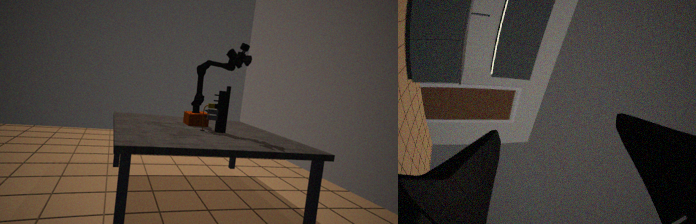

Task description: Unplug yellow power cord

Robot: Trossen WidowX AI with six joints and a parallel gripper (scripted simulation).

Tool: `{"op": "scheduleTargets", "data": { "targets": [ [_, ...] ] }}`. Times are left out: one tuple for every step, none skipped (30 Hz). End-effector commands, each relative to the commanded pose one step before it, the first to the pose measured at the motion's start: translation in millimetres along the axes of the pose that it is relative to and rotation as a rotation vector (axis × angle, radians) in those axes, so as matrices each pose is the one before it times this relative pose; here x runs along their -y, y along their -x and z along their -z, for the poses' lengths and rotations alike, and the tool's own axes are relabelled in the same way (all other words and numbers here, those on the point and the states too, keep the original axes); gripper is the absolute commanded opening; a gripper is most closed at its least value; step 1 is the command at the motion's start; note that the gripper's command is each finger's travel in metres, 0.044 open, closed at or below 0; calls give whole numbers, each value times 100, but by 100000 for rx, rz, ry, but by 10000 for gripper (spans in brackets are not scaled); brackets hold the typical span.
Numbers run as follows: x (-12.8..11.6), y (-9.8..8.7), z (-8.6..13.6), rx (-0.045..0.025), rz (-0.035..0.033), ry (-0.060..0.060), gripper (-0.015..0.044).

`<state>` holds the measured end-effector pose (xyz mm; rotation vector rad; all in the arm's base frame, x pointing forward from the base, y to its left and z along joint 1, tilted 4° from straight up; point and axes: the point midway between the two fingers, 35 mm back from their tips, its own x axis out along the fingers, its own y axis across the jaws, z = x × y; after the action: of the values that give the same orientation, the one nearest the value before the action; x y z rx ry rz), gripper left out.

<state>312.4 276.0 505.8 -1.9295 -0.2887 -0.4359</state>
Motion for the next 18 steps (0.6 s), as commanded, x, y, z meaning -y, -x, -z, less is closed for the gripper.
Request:
{"op": "scheduleTargets", "data": {
  "targets": [
    [-214, -24, -117, 372, -203, -839, 374],
    [-654, -69, -340, 1107, -666, -2530, 348],
    [-787, -284, -354, 1753, -1151, -4178, 321],
    [-801, -428, -272, 1996, -1591, -5026, 295],
    [-850, -423, -198, 1885, -1908, -5123, 269],
    [-892, -417, -117, 1733, -2214, -5226, 243],
    [-926, -410, -31, 1543, -2504, -5333, 216],
    [-950, -404, 59, 1317, -2774, -5445, 190],
    [-966, -397, 153, 1057, -3020, -5562, 164],
    [-970, -389, 249, 767, -3237, -5684, 160],
    [-1016, -401, 366, 463, -3607, -6119, 160],
    [-1003, -394, 477, 82, -3790, -6294, 160],
    [-973, -385, 585, -325, -3911, -6445, 160],
    [-930, -376, 690, -748, -3984, -6600, 160],
    [-505, -218, 451, -629, -2313, -3882, 160],
    [-407, -182, 405, -642, -1944, -3306, 160],
    [-393, -181, 430, -751, -1949, -3365, 160],
    [-377, -180, 454, -861, -1948, -3424, 160]
  ]
}}
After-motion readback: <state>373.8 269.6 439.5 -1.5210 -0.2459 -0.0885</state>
